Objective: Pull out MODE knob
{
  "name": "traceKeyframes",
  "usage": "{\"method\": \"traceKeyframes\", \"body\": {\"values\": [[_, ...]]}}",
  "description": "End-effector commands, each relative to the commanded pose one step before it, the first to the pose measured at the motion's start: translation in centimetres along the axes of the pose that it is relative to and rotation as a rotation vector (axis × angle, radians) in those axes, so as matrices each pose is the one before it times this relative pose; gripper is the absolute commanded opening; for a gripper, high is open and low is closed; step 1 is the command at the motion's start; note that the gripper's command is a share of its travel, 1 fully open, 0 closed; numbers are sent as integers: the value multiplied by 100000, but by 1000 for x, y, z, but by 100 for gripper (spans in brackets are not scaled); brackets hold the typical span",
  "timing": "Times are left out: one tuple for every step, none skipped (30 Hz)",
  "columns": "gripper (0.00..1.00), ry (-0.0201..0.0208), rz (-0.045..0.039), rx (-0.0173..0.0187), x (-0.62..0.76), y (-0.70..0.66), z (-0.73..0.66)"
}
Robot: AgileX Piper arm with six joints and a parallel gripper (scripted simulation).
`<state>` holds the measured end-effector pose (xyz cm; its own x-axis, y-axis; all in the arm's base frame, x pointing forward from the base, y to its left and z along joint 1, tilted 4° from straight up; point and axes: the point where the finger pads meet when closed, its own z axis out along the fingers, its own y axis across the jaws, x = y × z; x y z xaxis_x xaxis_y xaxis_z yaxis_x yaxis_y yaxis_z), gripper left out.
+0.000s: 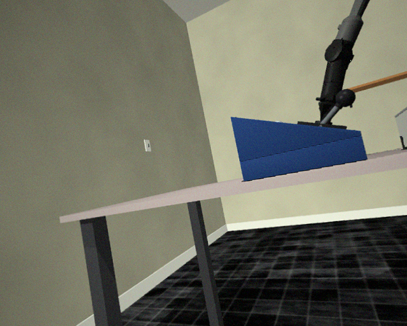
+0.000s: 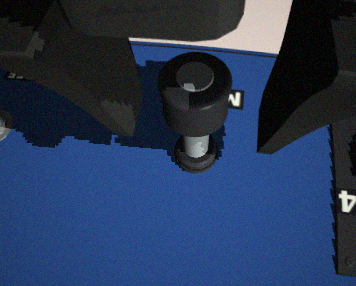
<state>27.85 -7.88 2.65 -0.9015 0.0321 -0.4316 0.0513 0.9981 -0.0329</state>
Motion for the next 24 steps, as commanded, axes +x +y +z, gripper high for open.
{"method": "traceKeyframes", "body": {"values": [[94, -201, 34, 86, -49, -23, -53], [94, 0, 0, 0, 0, 0, 0], [94, 0, 0, 0, 0, 0, 0], [94, 0, 0, 0, 0, 0, 0], [94, 0, 0, 0, 0, 0, 0], [94, 0, 0, 0, 0, 0, 0], [94, 0, 0, 0, 0, 0, 0], [94, 0, 0, 0, 0, 0, -4], [94, -1, 0, -3, -1, 0, -26], [94, -3, -1, -5, -1, 1, -65], [94, 0, 0, 0, 0, 0, 0], [94, 0, 0, 0, 0, 0, 0], [94, -2, -1, -5, -1, 1, -118], [94, 3, 1, 5, 1, -1, -181], [94, -1, 0, -3, -1, 0, -276], [94, 3, 1, 5, 1, -1, -375], [94, 1, 0, 2, 0, 0, -463], [94, -1, 0, -2, -1, 0, -537], [94, 0, 0, -2, -1, 0, -605], [94, 2, 1, 4, 1, -1, -664], [94, 0, 0, -1, -1, 0, -713], [94, 2, 0, 3, 0, 0, -753], [94, 0, 0, -2, -1, 0, -781], [94, 2, 0, 2, 0, 0, -799]]}}
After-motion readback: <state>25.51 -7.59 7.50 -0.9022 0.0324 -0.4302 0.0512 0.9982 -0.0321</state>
